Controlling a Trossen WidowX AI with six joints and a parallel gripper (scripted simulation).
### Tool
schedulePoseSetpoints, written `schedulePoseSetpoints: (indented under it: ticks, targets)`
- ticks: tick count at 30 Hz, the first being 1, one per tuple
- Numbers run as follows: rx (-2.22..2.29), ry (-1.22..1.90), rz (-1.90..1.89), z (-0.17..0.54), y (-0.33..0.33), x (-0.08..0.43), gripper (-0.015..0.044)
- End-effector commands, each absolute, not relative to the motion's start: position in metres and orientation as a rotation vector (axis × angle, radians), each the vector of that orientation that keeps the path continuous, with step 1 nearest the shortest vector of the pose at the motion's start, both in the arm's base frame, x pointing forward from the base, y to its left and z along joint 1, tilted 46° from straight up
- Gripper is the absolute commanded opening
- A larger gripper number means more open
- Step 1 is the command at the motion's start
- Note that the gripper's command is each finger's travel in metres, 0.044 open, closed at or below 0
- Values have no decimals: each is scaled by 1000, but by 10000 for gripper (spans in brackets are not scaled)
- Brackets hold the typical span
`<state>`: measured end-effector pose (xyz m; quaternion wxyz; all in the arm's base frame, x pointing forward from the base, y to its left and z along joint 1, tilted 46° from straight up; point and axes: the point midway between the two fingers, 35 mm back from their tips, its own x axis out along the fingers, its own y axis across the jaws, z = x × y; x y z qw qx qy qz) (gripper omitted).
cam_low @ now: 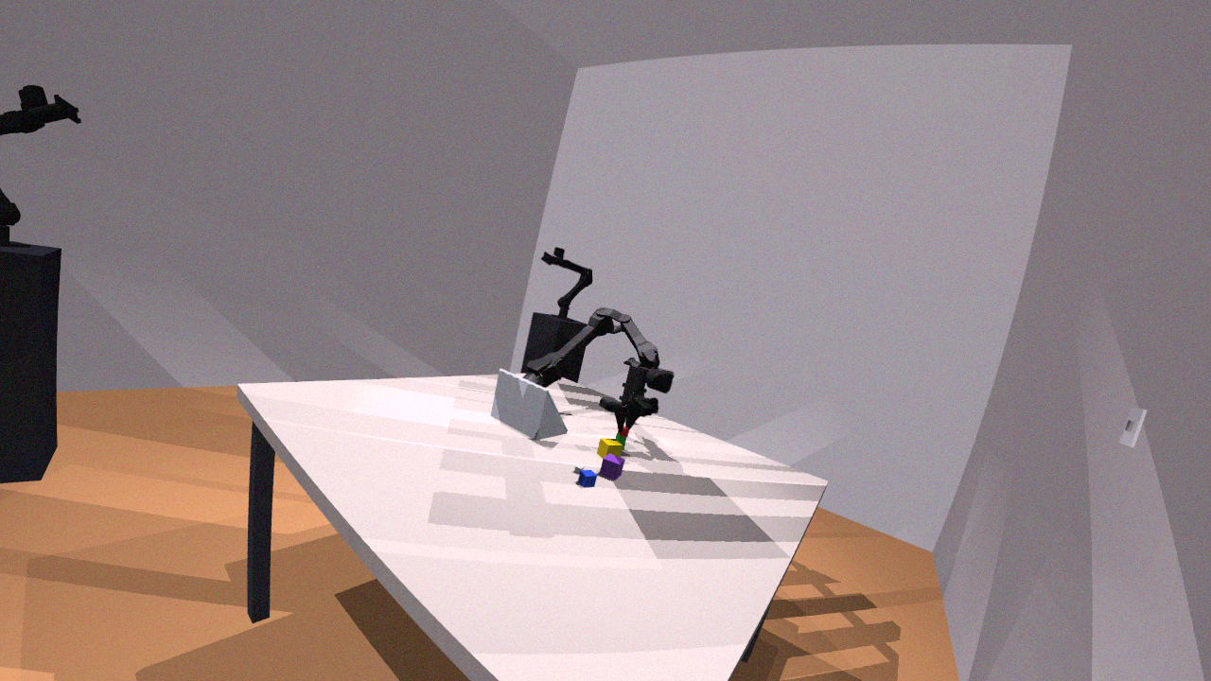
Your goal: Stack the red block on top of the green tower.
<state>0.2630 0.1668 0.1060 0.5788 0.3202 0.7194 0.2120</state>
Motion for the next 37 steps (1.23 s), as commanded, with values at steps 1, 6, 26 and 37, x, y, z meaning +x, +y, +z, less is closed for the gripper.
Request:
schedulePoseSetpoints:
  ticks: [1, 6, 26, 37]
  targets:
    - [753, 1686, 499, 111, 162, 263, 0]
    - [750, 1688, 493, 106, 166, 262, 131]
    - [750, 1688, 493, 106, 166, 262, 440]
    - [750, 1688, 493, 106, 166, 262, 440]
